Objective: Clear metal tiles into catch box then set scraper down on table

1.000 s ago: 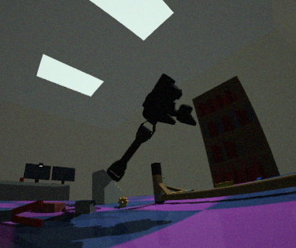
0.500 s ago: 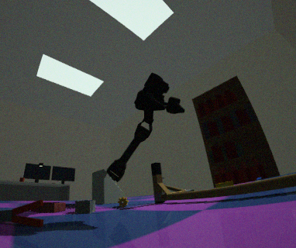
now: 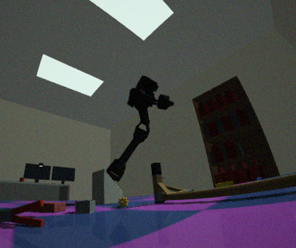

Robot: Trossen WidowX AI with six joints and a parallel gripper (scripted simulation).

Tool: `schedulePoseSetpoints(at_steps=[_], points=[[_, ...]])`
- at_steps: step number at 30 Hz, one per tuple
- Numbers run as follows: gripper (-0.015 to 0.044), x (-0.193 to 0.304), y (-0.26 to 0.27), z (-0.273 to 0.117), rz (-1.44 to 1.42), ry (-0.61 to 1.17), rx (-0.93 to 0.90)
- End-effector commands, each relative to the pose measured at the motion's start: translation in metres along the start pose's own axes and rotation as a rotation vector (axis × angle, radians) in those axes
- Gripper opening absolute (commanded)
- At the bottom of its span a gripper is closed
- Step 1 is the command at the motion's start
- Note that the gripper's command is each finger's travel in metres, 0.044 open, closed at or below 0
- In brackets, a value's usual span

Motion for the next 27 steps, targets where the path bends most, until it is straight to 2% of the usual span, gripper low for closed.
schedulePoseSetpoints(at_steps=[1,27], points=[[0.044,0.0,0.002,-0.016,-0.004,-0.03,-0.02],[0.044,0.022,0.008,-0.114,-0.074,-0.23,-0.106]])
Point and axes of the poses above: the point midway between the two fingers, 35 mm back from their tips, its own z axis out along the fingers, its own y axis across the jaws, x = y × z, the point moved 3 cm from there along -z, back along the fingers, and after that the axes turned 13 degrees about z, right-handed, at the moved point
